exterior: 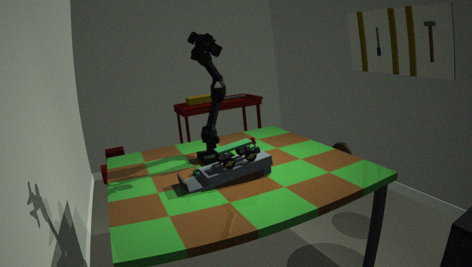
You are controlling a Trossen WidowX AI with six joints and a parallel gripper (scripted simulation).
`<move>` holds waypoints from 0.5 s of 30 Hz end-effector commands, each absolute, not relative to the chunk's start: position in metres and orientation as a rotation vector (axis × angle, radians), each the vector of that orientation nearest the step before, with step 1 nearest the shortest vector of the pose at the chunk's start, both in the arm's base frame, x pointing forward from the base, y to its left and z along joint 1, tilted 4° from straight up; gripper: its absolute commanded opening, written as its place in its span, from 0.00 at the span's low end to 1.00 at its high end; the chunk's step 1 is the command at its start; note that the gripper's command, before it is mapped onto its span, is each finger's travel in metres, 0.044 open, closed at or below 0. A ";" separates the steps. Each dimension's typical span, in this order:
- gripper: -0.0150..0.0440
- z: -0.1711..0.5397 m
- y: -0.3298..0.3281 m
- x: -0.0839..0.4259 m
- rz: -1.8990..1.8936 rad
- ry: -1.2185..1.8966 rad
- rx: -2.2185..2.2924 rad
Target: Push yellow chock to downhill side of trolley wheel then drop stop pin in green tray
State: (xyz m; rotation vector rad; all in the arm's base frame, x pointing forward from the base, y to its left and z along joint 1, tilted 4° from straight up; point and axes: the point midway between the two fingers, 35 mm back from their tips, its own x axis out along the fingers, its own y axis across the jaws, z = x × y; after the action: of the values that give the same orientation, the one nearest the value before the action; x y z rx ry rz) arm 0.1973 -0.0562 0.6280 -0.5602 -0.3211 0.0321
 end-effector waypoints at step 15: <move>0.58 0.508 -0.061 0.295 0.182 -0.026 -0.419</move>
State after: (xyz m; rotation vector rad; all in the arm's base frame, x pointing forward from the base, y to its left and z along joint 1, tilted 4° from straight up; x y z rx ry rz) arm 0.2802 -0.0667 0.5310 -0.4226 -0.0890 0.1484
